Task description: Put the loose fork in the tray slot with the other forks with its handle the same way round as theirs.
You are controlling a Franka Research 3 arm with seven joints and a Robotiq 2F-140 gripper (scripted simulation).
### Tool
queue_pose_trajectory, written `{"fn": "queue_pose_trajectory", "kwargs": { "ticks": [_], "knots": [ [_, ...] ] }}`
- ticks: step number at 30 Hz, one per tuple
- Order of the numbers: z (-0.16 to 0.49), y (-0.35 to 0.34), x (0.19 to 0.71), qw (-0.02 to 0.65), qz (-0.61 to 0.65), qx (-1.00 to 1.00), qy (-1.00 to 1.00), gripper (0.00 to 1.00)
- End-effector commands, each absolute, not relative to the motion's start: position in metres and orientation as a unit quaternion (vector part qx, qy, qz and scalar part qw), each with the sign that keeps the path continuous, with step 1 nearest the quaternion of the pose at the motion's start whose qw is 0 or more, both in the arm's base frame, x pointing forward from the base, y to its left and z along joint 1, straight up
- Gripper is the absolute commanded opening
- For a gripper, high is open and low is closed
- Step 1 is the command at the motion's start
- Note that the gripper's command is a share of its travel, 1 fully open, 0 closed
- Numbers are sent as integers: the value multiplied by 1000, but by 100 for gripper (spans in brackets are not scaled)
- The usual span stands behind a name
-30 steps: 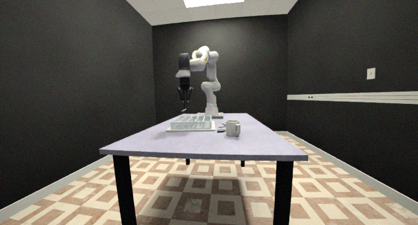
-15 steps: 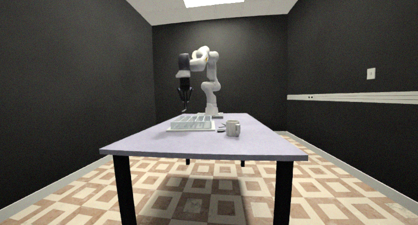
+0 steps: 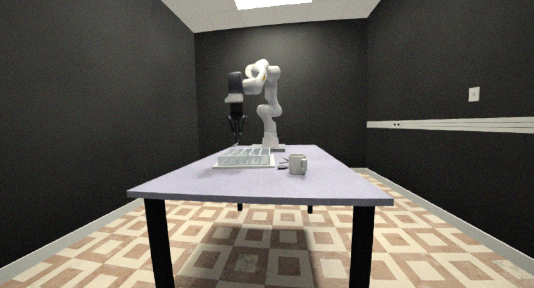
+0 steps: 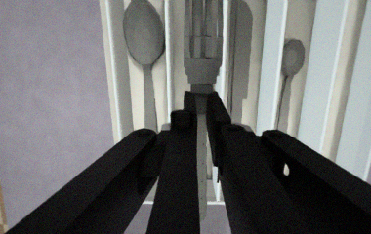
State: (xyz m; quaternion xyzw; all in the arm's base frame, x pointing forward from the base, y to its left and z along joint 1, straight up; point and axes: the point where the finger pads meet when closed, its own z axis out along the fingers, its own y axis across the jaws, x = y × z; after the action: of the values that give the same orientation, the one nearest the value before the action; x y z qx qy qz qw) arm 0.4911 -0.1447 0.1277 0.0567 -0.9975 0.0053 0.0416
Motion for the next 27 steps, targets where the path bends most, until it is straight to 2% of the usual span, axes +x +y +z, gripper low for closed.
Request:
{"fn": "queue_pose_trajectory", "kwargs": {
  "ticks": [1, 27],
  "knots": [
    [119, -145, 494, 37, 4, 64, -997, 11],
    [61, -145, 494, 37, 4, 64, -997, 11]
  ]
}}
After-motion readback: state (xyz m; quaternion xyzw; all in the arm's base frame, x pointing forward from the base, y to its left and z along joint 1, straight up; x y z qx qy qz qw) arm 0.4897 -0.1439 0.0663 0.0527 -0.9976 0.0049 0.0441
